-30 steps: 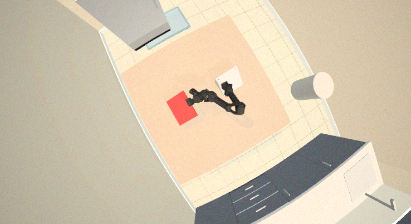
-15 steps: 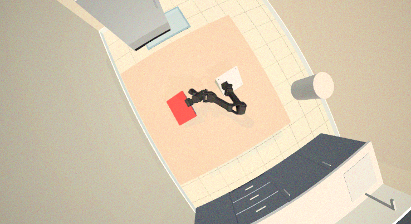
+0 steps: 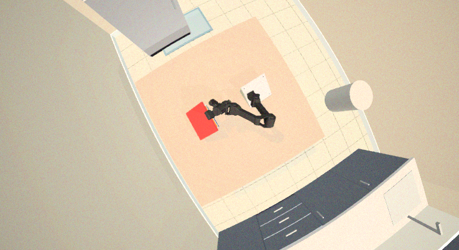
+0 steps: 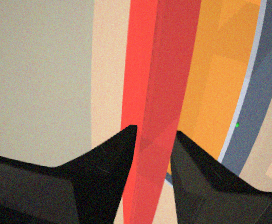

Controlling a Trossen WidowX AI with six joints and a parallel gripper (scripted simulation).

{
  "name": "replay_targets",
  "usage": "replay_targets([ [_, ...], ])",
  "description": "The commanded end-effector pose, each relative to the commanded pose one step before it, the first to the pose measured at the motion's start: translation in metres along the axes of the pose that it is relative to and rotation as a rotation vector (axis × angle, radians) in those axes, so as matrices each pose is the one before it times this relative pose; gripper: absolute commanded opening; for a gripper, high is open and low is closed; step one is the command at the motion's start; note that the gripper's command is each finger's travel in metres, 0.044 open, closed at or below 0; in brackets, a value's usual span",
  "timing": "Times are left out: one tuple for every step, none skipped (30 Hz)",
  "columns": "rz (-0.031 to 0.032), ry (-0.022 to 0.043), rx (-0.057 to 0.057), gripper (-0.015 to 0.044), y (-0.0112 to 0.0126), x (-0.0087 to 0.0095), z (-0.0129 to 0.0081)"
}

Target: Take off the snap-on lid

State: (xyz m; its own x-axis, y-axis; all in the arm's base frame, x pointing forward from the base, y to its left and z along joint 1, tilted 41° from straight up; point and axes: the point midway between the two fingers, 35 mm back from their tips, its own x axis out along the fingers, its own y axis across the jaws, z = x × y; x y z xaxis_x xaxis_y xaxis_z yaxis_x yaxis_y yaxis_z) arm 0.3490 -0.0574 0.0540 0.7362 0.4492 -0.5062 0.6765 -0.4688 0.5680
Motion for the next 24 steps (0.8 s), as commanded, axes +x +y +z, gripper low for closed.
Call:
replay_targets([
  [0.00845,-0.00095,-0.0054,0.0000,0.00965,-0.00172,0.00046],
  [0.00003,-0.00001,0.0000,0.0000,0.00163,-0.00011,0.00000],
  [0.00003,-0.00001,0.0000,0.0000,0.00164,-0.00009,0.00000],
  [0.00003,-0.00001,0.0000,0.0000,0.00164,-0.00009,0.00000],
  [0.00003,-0.00001,0.0000,0.0000,0.00164,-0.00008,0.00000],
  [0.00003,-0.00001,0.0000,0.0000,0.00165,-0.00007,0.00000],
  [0.00003,0.00000,0.0000,0.0000,0.00167,-0.00005,0.00000],
  [0.00003,0.00000,0.0000,0.0000,0.00168,-0.00005,0.00000],
  [0.00003,0.00000,0.0000,0.0000,0.00170,-0.00002,-0.00001],
  [0.00003,0.00000,0.0000,0.0000,0.00171,-0.00001,-0.00001],
  [0.00003,0.00000,0.0000,0.0000,0.00173,0.00001,-0.00001],
  [0.00003,0.00000,0.0000,0.0000,0.00174,0.00003,-0.00001],
  [0.00004,0.00000,0.0000,0.0000,0.00176,0.00005,-0.00001],
  [0.00004,0.00000,0.0000,0.0000,0.00177,0.00007,-0.00001],
  [0.00004,0.00000,0.0000,0.0000,0.00178,0.00008,-0.00001],
  [0.00004,0.00000,0.0000,0.0000,0.00180,0.00010,-0.00001],
  [0.00004,0.00000,0.0000,0.0000,0.00182,0.00012,-0.00001],
  [0.00004,0.00000,0.0000,0.0000,0.00183,0.00013,-0.00001],
  [0.00003,-0.00001,0.0000,0.0000,0.00162,-0.00011,0.00000],
  [0.00000,-0.00002,0.0000,0.0000,0.00126,-0.00048,0.00000],
  [0.00000,-0.00003,0.0000,0.0000,0.00115,-0.00062,0.00000],
  [0.00000,-0.00003,0.0000,0.0000,0.00117,-0.00062,0.00000],
  [0.00000,-0.00002,0.0000,0.0000,0.00130,-0.00050,0.00000],
  [0.00001,-0.00002,0.0000,0.0000,0.00141,-0.00037,0.00000],
])
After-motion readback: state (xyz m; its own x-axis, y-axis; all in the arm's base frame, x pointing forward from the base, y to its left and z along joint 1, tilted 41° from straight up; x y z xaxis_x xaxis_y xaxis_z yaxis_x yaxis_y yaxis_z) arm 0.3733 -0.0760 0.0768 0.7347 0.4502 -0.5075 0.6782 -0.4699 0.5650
